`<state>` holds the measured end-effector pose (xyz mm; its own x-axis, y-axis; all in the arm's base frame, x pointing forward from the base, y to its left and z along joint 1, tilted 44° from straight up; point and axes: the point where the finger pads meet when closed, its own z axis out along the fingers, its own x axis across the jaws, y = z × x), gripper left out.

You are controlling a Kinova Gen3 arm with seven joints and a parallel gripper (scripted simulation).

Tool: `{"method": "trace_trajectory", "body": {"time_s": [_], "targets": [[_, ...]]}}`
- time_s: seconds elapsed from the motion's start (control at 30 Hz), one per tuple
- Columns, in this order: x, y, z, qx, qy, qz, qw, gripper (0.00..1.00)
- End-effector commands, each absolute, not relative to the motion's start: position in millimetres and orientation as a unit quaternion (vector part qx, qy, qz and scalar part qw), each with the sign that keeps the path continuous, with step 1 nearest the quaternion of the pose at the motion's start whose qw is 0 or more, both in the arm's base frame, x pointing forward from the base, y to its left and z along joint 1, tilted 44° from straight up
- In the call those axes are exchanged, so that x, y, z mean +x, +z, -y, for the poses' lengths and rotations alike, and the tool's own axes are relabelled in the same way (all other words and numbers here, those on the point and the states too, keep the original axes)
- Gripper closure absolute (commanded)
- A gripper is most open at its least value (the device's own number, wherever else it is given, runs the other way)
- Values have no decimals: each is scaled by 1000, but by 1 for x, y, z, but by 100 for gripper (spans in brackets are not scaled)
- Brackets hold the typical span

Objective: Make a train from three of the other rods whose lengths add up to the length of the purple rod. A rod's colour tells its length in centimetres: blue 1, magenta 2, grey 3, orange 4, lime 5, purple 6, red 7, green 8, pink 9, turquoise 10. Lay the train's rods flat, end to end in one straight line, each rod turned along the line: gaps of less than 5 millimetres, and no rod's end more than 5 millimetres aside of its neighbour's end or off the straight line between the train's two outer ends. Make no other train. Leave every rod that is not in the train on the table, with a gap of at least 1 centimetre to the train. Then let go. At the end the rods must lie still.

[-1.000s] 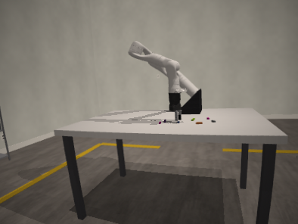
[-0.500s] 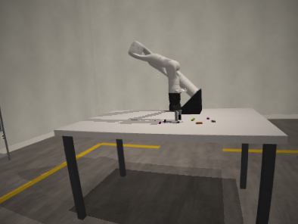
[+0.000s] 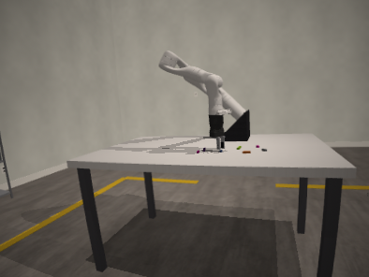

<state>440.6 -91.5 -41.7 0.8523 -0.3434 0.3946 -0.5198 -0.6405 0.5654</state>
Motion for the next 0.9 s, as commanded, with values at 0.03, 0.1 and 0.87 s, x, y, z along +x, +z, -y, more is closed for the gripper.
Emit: {"method": "trace_trajectory", "body": {"time_s": [0.03,0.1,0.87], "targets": [[441,-42,92,897,127,240,349,46],[441,-43,92,897,127,240,349,46],[442,-53,102,897,127,240,349,46]]}}
